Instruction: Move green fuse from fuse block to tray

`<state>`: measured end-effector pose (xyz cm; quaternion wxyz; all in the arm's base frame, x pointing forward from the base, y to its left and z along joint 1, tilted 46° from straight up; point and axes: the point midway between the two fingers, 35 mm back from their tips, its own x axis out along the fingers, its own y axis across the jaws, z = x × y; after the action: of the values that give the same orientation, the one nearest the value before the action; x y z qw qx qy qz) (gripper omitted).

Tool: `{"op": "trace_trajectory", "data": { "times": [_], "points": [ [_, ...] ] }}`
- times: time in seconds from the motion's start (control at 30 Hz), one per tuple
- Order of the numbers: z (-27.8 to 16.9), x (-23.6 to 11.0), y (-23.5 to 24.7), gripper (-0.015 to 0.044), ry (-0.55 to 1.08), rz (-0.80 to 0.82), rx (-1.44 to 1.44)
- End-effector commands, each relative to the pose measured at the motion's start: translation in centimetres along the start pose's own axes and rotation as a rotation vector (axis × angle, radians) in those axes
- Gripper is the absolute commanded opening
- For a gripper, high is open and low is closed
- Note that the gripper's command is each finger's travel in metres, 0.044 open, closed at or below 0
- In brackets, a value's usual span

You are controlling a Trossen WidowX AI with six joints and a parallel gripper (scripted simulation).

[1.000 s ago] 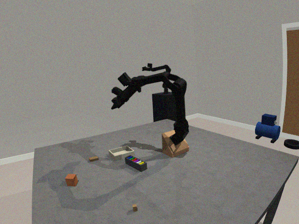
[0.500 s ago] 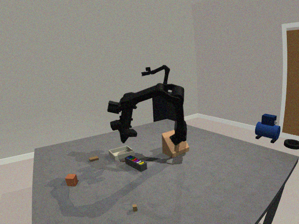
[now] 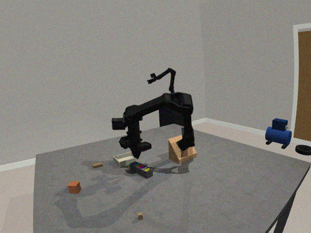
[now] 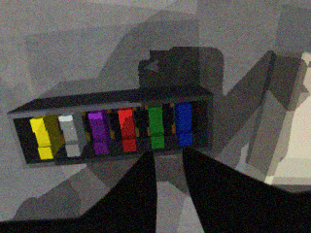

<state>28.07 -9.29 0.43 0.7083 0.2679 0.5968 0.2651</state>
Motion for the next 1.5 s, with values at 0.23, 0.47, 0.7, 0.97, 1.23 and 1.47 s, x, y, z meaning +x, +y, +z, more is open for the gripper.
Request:
{"op": "trace_trajectory", "data": {
  "times": [0.23, 0.47, 0.7, 0.97, 1.23, 1.47],
  "points": [
    [0.2, 1.0, 0.2, 0.0072, 0.003, 0.008, -0.011],
    [0.2, 1.7, 0.3, 0.0072, 0.003, 0.008, -0.011],
    [0.2, 2.4, 0.3, 0.0072, 0.003, 0.008, -0.011],
    [0.2, 3.1, 0.3, 0.0072, 0.003, 0.009, -0.011],
    [0.2, 3.2, 0.3, 0.0072, 0.003, 0.009, -0.011],
    [0.2, 3.3, 0.3, 0.0072, 0.003, 0.009, -0.011]
  ]
}}
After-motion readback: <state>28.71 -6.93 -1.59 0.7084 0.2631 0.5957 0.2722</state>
